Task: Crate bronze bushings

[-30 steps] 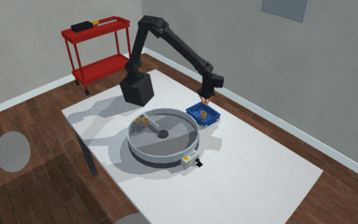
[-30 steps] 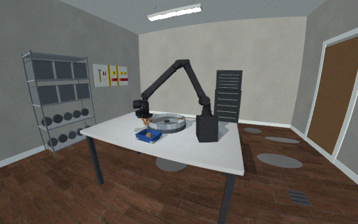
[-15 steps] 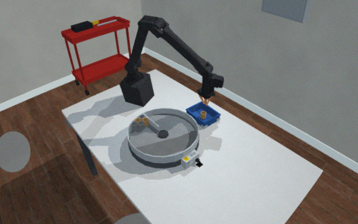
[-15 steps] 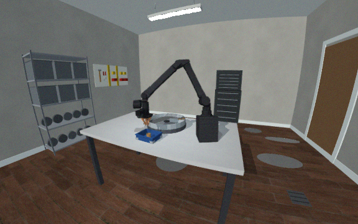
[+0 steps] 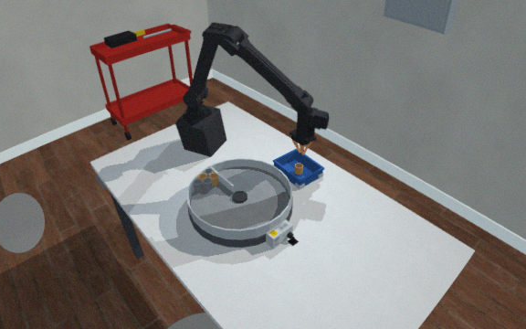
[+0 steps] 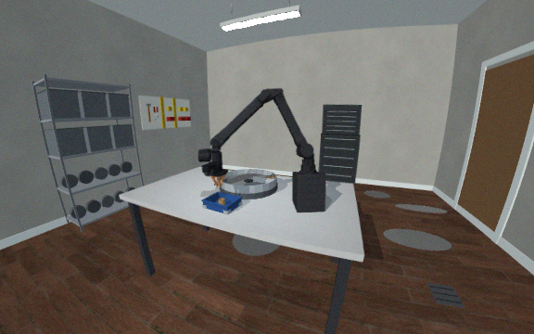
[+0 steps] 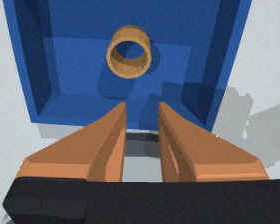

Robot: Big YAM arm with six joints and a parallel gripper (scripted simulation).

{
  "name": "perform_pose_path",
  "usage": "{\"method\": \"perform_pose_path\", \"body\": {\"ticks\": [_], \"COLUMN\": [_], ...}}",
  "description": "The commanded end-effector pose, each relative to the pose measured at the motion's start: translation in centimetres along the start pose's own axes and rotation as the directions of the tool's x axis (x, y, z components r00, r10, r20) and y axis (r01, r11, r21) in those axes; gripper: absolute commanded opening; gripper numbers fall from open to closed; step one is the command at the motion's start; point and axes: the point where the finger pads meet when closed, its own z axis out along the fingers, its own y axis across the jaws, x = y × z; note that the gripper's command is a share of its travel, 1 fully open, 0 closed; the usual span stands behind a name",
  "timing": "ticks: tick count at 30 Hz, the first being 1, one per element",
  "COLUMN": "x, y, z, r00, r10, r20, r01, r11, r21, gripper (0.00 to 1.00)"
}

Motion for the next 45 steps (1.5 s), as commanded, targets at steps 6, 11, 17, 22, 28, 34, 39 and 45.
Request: {"method": "perform_pose_path", "body": {"ticks": [6, 11, 17, 22, 28, 34, 39, 45], "x": [-1.2, -1.2, -1.2, -1.2, -1.2, -1.1, 2.1, 8.0], "y": [-1.5, -1.5, -1.5, -1.5, -1.5, -1.4, -0.5, 2.2], "z": [-1.8, -1.8, -1.8, -1.8, -1.8, -1.8, -1.7, -1.4], "r00": [1.0, 1.0, 1.0, 1.0, 1.0, 1.0, 1.0, 1.0], "r10": [0.009, 0.009, 0.009, 0.009, 0.009, 0.009, 0.01, 0.01], "r20": [0.024, 0.024, 0.024, 0.024, 0.024, 0.023, 0.022, 0.017], "r01": [-0.01, -0.01, -0.01, -0.01, -0.01, -0.01, -0.011, -0.01], "r11": [0.999, 0.999, 0.999, 0.999, 0.999, 0.999, 0.999, 0.999], "r21": [0.041, 0.041, 0.041, 0.041, 0.041, 0.041, 0.044, 0.043], "gripper": [0.2, 0.2, 0.2, 0.2, 0.2, 0.19, 0.19, 0.19]}}
